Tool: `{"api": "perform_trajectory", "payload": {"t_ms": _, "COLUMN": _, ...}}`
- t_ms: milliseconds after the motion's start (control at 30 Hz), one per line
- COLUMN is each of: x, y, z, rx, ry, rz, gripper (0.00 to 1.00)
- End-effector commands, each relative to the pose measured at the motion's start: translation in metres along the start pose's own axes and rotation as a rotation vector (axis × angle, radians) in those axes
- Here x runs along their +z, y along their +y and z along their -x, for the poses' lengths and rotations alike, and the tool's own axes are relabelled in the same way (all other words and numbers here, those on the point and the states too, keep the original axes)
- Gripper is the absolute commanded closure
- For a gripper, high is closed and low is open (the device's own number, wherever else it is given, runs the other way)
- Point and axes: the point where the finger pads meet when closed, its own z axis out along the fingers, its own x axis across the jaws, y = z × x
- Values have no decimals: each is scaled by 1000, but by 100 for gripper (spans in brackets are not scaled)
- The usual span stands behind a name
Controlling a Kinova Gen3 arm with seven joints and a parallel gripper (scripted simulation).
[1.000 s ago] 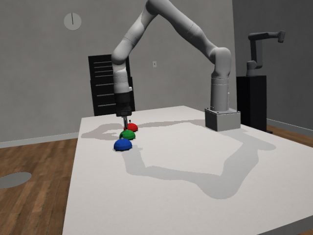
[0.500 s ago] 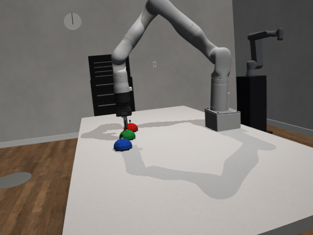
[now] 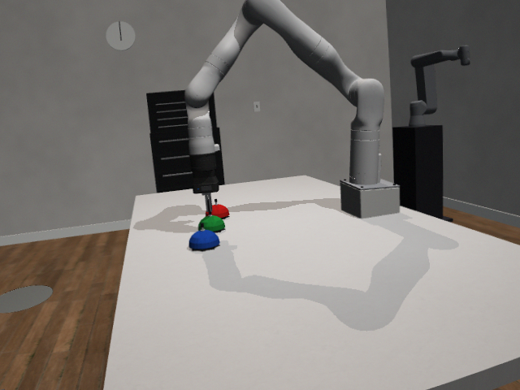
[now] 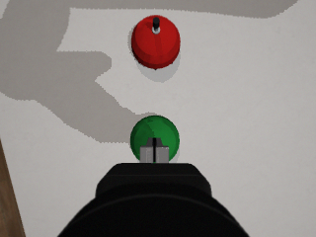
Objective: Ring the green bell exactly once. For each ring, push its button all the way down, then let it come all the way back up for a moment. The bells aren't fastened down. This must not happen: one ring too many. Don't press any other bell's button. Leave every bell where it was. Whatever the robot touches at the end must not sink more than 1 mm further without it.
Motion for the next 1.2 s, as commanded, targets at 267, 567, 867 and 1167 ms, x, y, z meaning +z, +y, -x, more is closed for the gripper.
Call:
{"api": "perform_trajectory", "payload": {"t_ms": 267, "x": 1, "y": 0, "z": 0, "rx": 0, "ry": 1, "rz": 0, "gripper": 83}}
{"api": "perform_trajectory", "payload": {"t_ms": 567, "x": 0, "y": 0, "z": 0, "rx": 0, "ry": 1, "rz": 0, "gripper": 83}}
{"api": "perform_trajectory", "payload": {"t_ms": 867, "x": -7, "y": 0, "z": 0, "rx": 0, "ry": 1, "rz": 0, "gripper": 83}}
{"api": "perform_trajectory", "payload": {"t_ms": 1167, "x": -25, "y": 0, "z": 0, "rx": 0, "ry": 1, "rz": 0, "gripper": 83}}
